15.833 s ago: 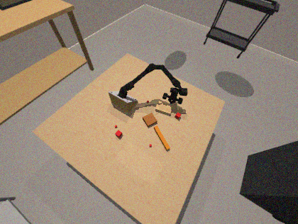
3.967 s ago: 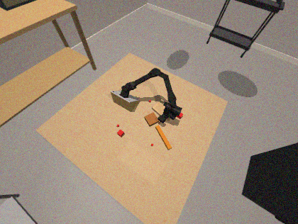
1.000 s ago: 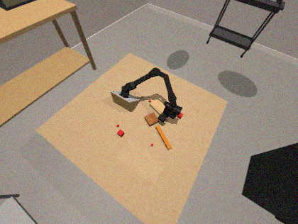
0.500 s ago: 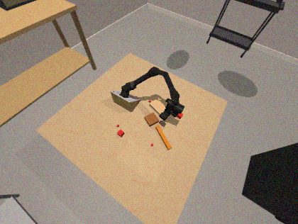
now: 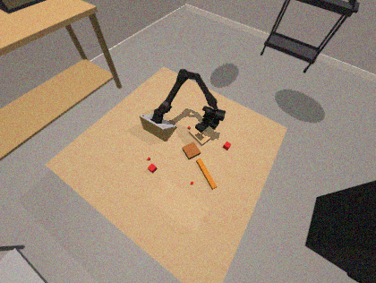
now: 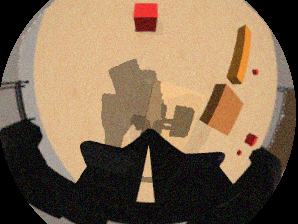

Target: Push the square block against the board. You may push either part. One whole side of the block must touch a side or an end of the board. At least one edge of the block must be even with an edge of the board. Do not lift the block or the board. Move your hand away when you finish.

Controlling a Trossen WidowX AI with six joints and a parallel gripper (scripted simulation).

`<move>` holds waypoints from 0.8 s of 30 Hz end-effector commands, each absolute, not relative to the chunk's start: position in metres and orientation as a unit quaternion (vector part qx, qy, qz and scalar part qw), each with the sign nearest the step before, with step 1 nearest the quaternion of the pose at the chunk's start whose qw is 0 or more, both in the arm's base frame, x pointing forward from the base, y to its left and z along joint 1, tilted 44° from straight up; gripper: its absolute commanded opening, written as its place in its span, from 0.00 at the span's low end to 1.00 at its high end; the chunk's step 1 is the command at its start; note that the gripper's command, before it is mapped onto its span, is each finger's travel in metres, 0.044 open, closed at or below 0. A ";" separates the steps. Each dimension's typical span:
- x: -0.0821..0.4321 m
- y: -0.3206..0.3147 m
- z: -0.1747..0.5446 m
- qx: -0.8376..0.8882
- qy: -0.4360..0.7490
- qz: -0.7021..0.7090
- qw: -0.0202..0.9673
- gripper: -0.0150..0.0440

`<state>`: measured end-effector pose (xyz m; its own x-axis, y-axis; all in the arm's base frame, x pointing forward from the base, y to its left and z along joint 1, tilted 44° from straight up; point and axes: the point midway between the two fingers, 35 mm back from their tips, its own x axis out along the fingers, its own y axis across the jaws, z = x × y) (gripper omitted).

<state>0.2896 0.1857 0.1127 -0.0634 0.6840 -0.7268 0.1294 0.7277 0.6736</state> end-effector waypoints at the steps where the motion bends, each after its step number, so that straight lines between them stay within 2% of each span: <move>1: 0.237 0.194 0.122 0.304 0.700 0.210 0.611 0.25; 6: 0.185 0.196 0.124 0.318 0.703 0.203 0.603 0.25; 12: 0.183 0.198 0.122 0.318 0.704 0.202 0.602 0.25; 17: 0.178 0.233 0.086 0.319 0.704 0.203 0.601 0.25; 24: 0.178 0.234 0.085 0.320 0.704 0.203 0.601 0.25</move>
